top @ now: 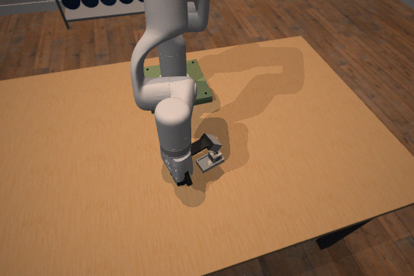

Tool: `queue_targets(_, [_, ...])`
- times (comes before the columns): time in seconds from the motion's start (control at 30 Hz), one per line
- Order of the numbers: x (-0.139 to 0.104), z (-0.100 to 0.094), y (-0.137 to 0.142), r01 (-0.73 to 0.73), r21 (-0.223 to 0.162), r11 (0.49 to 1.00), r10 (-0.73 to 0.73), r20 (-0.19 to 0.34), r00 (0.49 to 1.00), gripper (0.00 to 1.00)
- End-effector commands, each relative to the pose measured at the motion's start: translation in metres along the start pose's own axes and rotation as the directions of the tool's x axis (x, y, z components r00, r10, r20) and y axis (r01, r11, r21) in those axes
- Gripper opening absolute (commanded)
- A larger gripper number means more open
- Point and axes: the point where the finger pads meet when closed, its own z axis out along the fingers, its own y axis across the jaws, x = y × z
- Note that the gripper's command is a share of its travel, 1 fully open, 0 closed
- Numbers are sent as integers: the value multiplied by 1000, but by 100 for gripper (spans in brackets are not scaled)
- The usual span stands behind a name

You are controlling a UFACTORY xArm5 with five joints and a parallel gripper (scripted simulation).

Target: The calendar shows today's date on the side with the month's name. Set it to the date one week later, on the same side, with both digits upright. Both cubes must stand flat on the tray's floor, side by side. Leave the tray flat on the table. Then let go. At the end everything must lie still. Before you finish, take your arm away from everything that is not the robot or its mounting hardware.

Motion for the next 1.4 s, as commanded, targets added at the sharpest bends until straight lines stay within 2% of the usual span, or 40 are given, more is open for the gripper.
queue_targets(0.0, [-1,-1,1,0,-3,1000,0,1,1000,29])
queue_targets(0.83, [-1,-1,1,0,-3,1000,0,1,1000,29])
queue_targets(0.87, [-1,-1,1,0,-3,1000,0,1,1000,33])
queue_targets(1.03, [-1,-1,1,0,-3,1000,0,1,1000,37])
queue_targets(1.07, [-1,-1,1,0,-3,1000,0,1,1000,41])
queue_targets(1.13, [-1,-1,1,0,-3,1000,0,1,1000,41])
queue_targets(1.17, [-1,-1,1,0,-3,1000,0,1,1000,45])
queue_targets(1.3, [-1,-1,1,0,-3,1000,0,1,1000,45])
queue_targets(1.33, [-1,-1,1,0,-3,1000,0,1,1000,49])
queue_targets(1.37, [-1,-1,1,0,-3,1000,0,1,1000,49])
